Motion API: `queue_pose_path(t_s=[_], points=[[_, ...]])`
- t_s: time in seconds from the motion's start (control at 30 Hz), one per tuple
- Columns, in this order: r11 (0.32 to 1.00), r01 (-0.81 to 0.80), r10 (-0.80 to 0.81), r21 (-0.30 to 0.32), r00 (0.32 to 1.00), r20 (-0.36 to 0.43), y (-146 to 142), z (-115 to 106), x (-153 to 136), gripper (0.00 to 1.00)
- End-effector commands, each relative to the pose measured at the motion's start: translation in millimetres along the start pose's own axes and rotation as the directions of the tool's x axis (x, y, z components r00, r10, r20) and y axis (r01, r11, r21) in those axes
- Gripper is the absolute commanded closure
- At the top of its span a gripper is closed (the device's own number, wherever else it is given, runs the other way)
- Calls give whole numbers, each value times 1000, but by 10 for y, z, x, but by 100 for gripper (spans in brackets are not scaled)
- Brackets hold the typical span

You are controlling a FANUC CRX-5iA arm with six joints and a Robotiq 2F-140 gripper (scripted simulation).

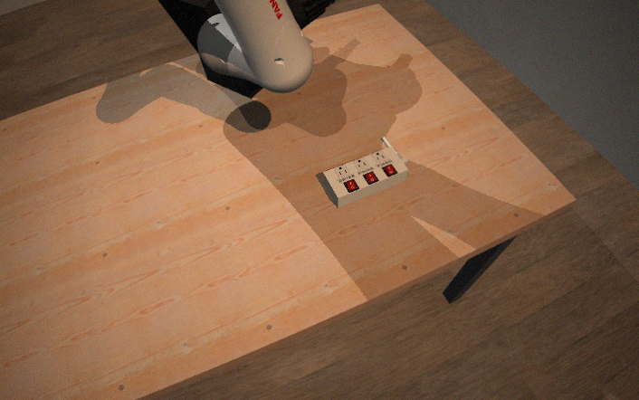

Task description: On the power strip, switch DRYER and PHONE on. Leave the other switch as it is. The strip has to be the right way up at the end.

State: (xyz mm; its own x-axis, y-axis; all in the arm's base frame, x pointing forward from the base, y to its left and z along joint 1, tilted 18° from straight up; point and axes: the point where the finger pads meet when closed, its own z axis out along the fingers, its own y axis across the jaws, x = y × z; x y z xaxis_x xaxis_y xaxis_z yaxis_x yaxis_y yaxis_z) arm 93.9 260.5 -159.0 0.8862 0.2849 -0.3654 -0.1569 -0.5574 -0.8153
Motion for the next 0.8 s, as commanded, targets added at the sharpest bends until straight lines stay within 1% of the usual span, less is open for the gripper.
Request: queue_pose_path(t_s=[0.0,0.37,0.43,0.57,0.67,0.73,0.77], points=[[1000,0,0,0,1000,0,-1,0,0,100],[1000,5,-5,-4,1000,5,-6,-34,30,100],[1000,12,-12,-9,1000,11,-13,-80,68,100],[999,37,-36,-34,999,33,-41,-262,214,100],[995,65,-61,-73,996,59,-82,-507,392,100],[990,87,-79,-114,994,79,-126,-740,547,100],[990,87,-79,-114,994,79,-126,-740,547,100]])
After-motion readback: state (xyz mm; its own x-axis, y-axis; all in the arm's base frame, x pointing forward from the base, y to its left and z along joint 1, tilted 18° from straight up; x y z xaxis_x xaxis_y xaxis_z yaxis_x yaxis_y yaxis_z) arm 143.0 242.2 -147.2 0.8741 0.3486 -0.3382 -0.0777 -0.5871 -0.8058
